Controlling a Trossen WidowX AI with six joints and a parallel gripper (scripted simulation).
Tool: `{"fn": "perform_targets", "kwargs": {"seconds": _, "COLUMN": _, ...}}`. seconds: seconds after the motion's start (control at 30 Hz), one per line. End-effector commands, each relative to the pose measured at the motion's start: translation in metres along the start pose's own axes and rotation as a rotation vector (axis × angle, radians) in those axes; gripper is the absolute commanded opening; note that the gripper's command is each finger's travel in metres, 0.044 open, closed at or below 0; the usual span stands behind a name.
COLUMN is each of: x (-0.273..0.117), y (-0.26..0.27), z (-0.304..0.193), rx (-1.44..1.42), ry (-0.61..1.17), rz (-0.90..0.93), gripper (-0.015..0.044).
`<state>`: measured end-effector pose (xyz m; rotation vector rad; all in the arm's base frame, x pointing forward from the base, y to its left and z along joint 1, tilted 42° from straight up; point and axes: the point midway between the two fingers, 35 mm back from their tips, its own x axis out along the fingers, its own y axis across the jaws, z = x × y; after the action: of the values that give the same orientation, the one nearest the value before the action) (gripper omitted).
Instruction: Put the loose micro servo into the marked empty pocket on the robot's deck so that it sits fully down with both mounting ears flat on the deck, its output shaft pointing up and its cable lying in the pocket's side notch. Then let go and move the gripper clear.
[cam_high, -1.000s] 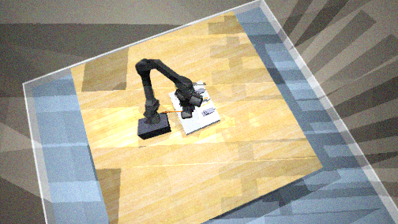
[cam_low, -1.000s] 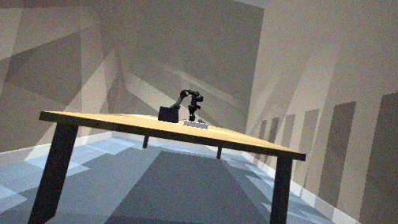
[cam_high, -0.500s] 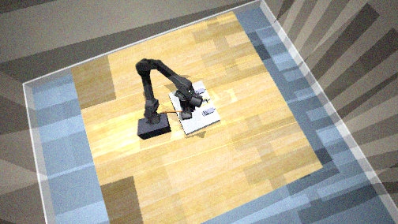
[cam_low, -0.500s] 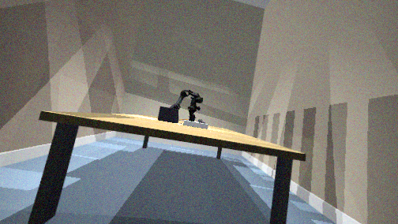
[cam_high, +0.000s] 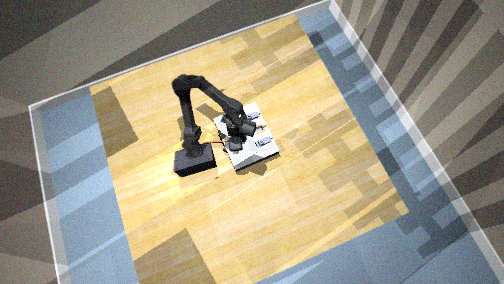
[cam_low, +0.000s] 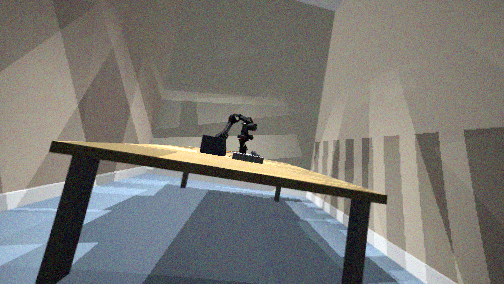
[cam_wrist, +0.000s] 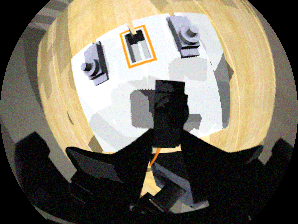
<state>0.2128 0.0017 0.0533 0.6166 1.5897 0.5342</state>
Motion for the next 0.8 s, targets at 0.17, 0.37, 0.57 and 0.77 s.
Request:
{"fn": "perform_targets", "kwargs": {"seconds": 0.17, "x": -0.028, "y": 0.002, "z": -0.004, "rx": -0.006, "ry": -0.010, "rz": -0.006, "gripper": 0.0000}}
{"fn": "perform_targets", "kwargs": {"seconds": 0.37, "x": -0.028, "y": 0.003, "z": -0.006, "rx": -0.006, "ry": -0.010, "rz": -0.006, "gripper": 0.0000}}
{"fn": "perform_targets", "kwargs": {"seconds": 0.57, "x": -0.028, "y": 0.003, "z": -0.003, "rx": -0.006, "ry": -0.010, "rz": -0.006, "gripper": 0.0000}}
{"fn": "perform_targets", "kwargs": {"seconds": 0.77, "x": -0.028, "y": 0.001, "z": 0.019, "rx": -0.007, "ry": -0.011, "rz": -0.006, "gripper": 0.0000}}
